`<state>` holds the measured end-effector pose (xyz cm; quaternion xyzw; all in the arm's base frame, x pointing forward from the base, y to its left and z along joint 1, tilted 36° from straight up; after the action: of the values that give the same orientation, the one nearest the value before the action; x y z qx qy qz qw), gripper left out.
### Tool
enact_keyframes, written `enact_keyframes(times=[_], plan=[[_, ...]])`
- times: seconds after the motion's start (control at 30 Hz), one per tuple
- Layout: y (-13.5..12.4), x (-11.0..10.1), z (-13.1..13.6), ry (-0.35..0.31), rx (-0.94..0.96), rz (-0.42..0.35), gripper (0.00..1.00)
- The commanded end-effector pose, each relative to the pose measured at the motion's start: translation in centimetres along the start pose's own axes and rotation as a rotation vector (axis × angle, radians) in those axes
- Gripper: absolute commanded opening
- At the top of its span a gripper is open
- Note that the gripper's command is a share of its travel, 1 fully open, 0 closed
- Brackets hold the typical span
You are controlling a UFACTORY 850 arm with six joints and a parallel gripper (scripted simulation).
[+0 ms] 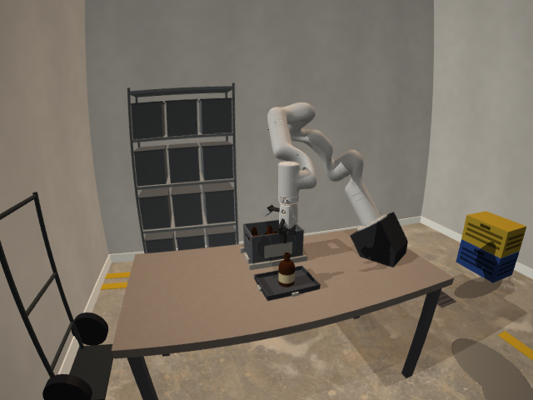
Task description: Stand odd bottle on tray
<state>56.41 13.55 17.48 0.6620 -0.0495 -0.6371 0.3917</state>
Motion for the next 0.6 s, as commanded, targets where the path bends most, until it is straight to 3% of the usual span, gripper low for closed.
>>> enact_keyframes(times=[0.0, 0.07, 0.1, 0.57], plan=[[0.02, -0.15, -0.06, 0.002, 0.001, 0.0, 1.0], [0.02, -0.15, -0.06, 0.002, 0.001, 0.0, 1.0], [0.02, -0.15, -0.06, 0.002, 0.001, 0.0, 0.0], [0.02, -0.15, -0.06, 0.002, 0.001, 0.0, 0.0]])
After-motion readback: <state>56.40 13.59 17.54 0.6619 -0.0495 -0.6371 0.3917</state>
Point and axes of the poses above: the point where the finger pads meet when closed, its own x axis out along the fingers, its own z axis across the jaws, y = z × x, the point moved 4 cm from there along -x, back along the fingers, and after that the axes turned 5 degrees about x, right-handed, at the moved point
